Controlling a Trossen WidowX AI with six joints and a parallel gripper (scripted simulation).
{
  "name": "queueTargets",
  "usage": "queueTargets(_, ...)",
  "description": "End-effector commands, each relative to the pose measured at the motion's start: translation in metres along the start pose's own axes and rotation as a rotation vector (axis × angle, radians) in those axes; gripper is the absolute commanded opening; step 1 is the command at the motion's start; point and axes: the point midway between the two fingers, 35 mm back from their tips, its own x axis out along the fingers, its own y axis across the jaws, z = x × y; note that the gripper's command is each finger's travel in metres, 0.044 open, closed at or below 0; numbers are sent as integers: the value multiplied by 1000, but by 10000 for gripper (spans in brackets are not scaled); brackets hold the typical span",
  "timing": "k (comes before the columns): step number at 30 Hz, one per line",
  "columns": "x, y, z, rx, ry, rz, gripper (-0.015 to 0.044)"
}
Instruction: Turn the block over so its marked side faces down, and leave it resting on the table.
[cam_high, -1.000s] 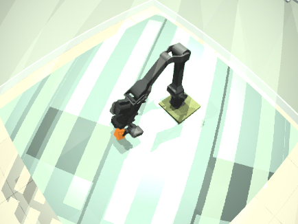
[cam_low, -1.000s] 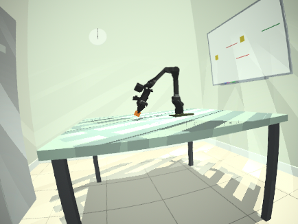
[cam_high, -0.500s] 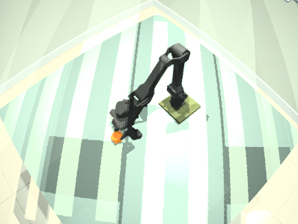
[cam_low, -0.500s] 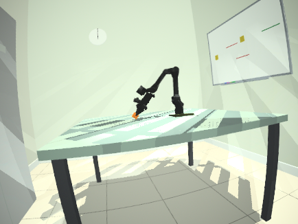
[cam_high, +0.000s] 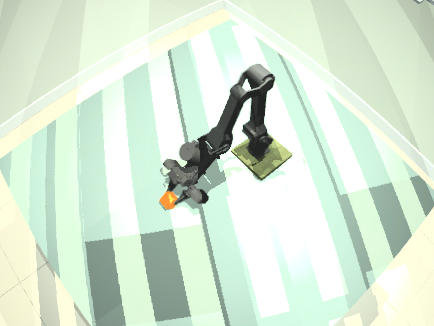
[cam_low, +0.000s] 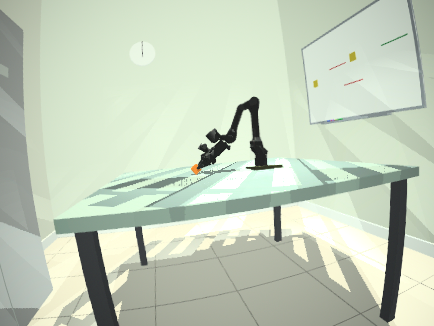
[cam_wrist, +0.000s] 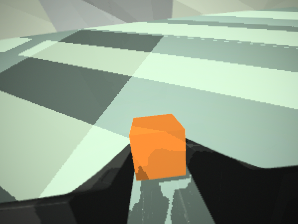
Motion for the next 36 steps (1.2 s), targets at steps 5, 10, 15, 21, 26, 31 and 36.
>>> queueTargets(5,-9,1,-8,-19,-105,7,0)
queueTargets(10,-10,1,-7,-19,-120,7,0)
queueTargets(15,-11,1,-6,-19,-133,7,0)
queueTargets(21,-11,1,-6,-19,-133,7,0)
queueTargets(26,-11,1,-6,-19,-133,7,26)
queueTargets(31,-11,1,-6,-19,-133,7,157)
queueTargets(36,-11,1,-6,-19,-133,7,289)
